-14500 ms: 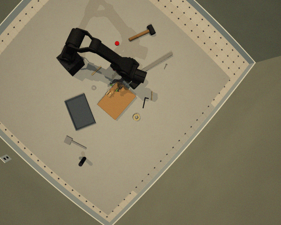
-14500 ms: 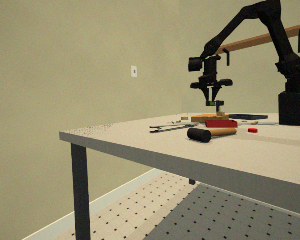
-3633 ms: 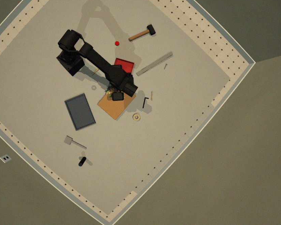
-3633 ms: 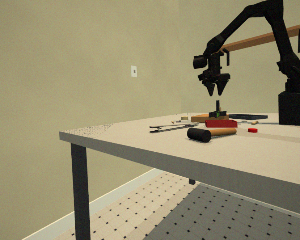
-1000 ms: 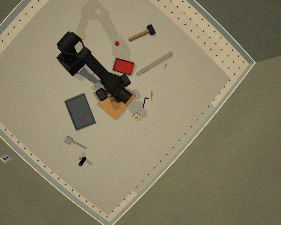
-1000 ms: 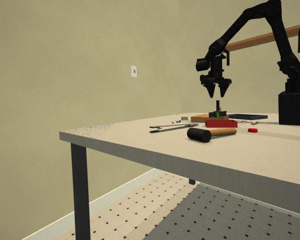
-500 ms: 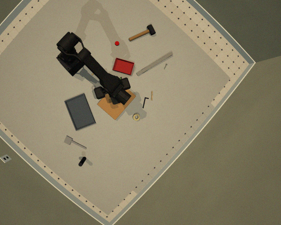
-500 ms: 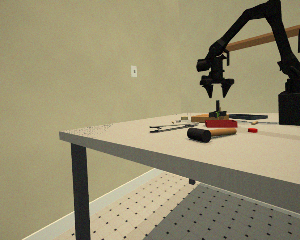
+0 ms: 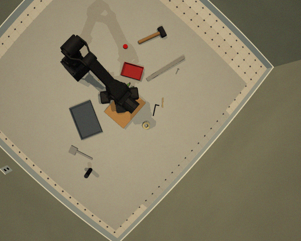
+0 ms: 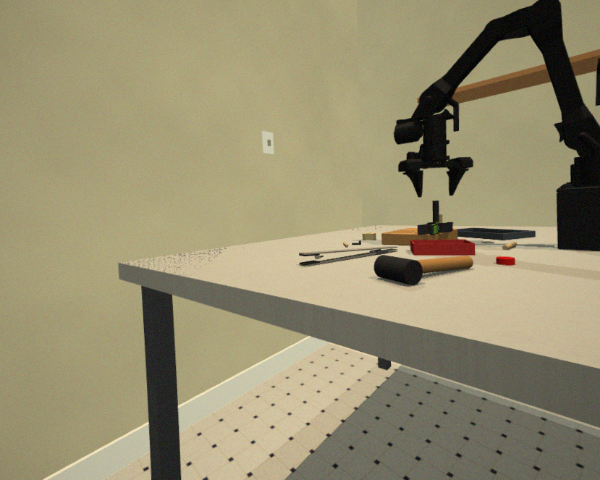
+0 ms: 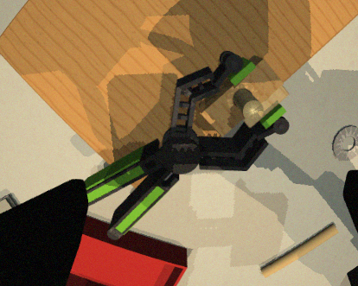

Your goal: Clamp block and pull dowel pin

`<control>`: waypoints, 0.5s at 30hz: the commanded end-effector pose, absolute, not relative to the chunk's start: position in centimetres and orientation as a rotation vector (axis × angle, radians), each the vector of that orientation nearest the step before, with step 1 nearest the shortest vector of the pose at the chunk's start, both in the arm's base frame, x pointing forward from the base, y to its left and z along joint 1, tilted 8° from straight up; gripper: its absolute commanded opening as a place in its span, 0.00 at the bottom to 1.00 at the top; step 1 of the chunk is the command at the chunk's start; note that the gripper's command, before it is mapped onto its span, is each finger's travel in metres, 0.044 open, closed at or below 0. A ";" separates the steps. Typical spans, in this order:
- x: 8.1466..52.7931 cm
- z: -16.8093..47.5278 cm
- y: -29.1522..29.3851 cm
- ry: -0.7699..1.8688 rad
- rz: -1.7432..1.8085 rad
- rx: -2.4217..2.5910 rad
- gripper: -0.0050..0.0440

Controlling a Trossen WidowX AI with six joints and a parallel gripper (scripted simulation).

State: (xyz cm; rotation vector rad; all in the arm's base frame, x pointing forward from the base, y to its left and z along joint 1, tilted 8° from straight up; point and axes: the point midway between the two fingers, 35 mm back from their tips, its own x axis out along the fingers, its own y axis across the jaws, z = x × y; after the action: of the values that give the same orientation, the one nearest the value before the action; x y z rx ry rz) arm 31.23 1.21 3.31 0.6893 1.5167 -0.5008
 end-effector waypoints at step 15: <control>31.0 2.8 0.5 1.474 -0.694 0.885 1.00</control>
State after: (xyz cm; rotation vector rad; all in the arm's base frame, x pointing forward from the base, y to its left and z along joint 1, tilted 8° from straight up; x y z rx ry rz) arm 31.15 0.66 3.07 0.8474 1.4779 -0.6588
